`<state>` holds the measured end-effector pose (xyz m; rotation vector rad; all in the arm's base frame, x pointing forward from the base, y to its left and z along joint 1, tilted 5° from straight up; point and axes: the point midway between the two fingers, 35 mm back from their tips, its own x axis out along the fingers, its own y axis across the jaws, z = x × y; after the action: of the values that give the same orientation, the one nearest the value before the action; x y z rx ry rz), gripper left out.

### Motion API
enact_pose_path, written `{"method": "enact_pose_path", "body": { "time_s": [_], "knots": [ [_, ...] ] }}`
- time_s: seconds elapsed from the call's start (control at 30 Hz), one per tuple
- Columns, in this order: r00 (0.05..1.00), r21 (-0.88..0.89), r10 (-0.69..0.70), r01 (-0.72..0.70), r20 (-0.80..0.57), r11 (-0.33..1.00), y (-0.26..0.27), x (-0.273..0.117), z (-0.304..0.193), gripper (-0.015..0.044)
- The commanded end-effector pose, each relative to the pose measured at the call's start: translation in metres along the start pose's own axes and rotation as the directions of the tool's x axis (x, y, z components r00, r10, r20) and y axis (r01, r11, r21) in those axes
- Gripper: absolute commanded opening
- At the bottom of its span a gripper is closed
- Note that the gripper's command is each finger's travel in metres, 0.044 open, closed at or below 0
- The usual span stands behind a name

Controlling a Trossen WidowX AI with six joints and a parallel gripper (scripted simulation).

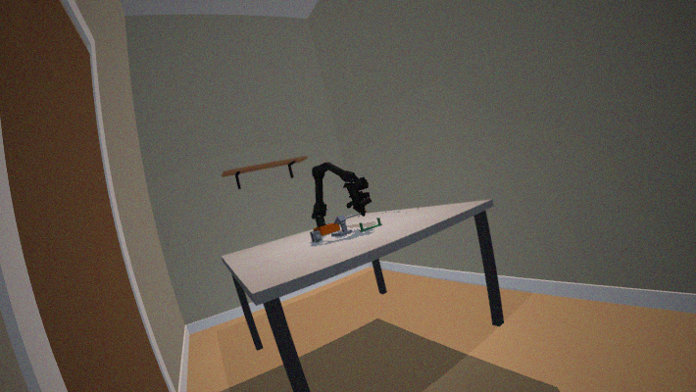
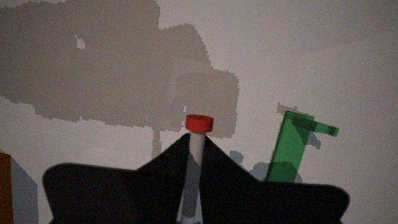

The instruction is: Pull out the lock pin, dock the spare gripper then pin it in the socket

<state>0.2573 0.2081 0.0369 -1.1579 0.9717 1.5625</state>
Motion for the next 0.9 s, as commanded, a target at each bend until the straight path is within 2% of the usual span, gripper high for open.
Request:
{"method": "enact_pose_path", "body": {
  "time_s": [0.0,0.6,0.87],
  "knots": [
    [1.000,0.003,-0.001,0.001,-0.004,1.000,0.000,-0.001,0.004,0.0000],
    [1.000,0.004,0.008,-0.008,-0.004,1.000,0.001,-0.025,0.009,0.0000],
    [1.000,0.006,0.010,-0.009,-0.004,1.000,-0.001,-0.019,0.009,0.0000]
  ]
}}
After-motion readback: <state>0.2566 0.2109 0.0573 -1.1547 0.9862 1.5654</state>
